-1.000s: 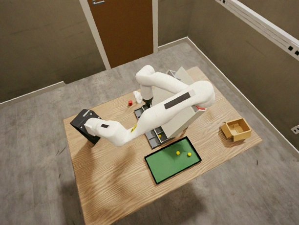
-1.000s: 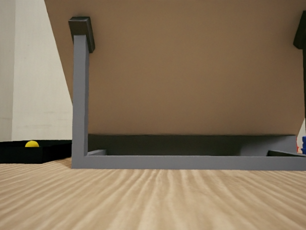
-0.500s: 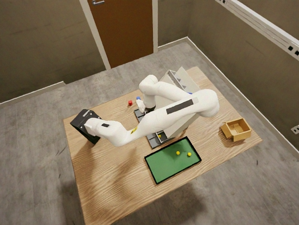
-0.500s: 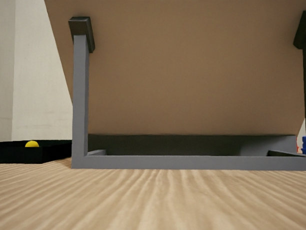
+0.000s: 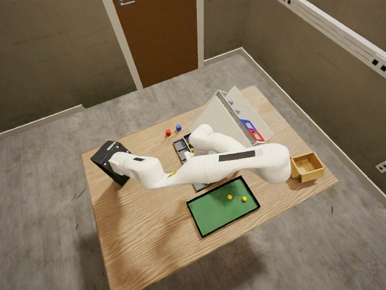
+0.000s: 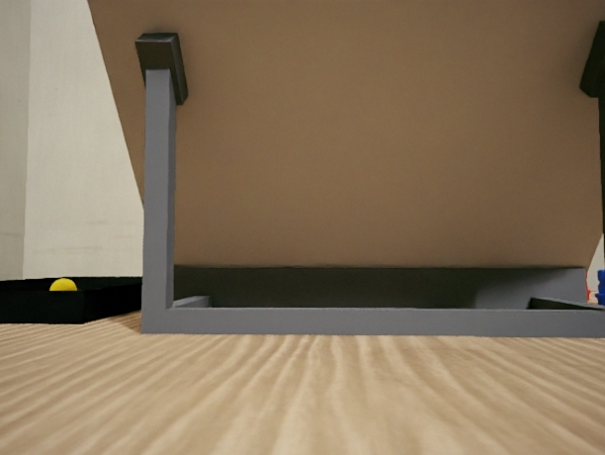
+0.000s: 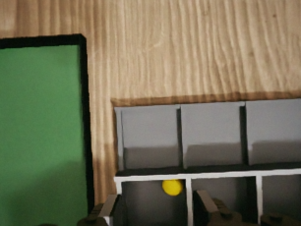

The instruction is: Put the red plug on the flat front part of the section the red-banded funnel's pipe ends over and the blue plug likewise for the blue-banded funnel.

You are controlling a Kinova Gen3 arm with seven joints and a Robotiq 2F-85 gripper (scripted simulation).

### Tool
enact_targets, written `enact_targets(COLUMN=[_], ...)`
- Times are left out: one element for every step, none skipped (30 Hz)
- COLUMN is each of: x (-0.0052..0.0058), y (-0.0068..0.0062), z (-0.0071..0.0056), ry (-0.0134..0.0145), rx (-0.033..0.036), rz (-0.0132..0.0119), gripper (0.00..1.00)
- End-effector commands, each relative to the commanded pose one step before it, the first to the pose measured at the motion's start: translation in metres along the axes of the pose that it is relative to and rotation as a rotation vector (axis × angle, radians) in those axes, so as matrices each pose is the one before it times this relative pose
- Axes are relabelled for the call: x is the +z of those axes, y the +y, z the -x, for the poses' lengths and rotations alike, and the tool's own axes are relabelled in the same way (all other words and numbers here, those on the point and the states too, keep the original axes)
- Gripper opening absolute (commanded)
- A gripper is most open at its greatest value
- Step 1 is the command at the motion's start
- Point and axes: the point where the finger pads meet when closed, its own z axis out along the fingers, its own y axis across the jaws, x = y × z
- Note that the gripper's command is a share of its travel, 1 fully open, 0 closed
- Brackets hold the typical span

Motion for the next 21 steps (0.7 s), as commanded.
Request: enact_targets(x=[0.00856,0.0,0.0,0.0,0.0,0.0,0.0,0.0,0.0,0.0,0.0,0.0,0.01568,0.00013,0.00057,0.00112,0.00167,0.00225,0.00272,0.00283,0.00294], y=[-0.00903,0.0,0.0,0.0,0.0,0.0,0.0,0.0,0.0,0.0,0.0,0.0,-0.05742,-0.00056,-0.00258,-0.00491,-0.00718,-0.00951,-0.01072,-0.01014,-0.00954], z=[0.00169,0.0,0.0,0.0,0.0,0.0,0.0,0.0,0.0,0.0,0.0,0.0,0.03643,0.00026,0.00141,0.00277,0.0041,0.00547,0.00636,0.00649,0.00655], ry=[0.00137,0.0,0.0,0.0,0.0,0.0,0.0,0.0,0.0,0.0,0.0,0.0,-0.00077,0.0,0.0,0.0,0.0,0.0,0.0,0.0,0.0], rx=[-0.00075,0.0,0.0,0.0,0.0,0.0,0.0,0.0,0.0,0.0,0.0,0.0,-0.0013,0.0,0.0,0.0,0.0,0.0,0.0,0.0,0.0], rz=[0.00228,0.0,0.0,0.0,0.0,0.0,0.0,0.0,0.0,0.0,0.0,0.0,0.00052,0.0,0.0,0.0,0.0,0.0,0.0,0.0,0.0], gripper=[0.5,0.5,0.5,0.5,0.5,0.5,0.5,0.5,0.5,0.5,0.5,0.5,0.5,0.5,0.5,0.5,0.5,0.5,0.5,0.5,0.5])
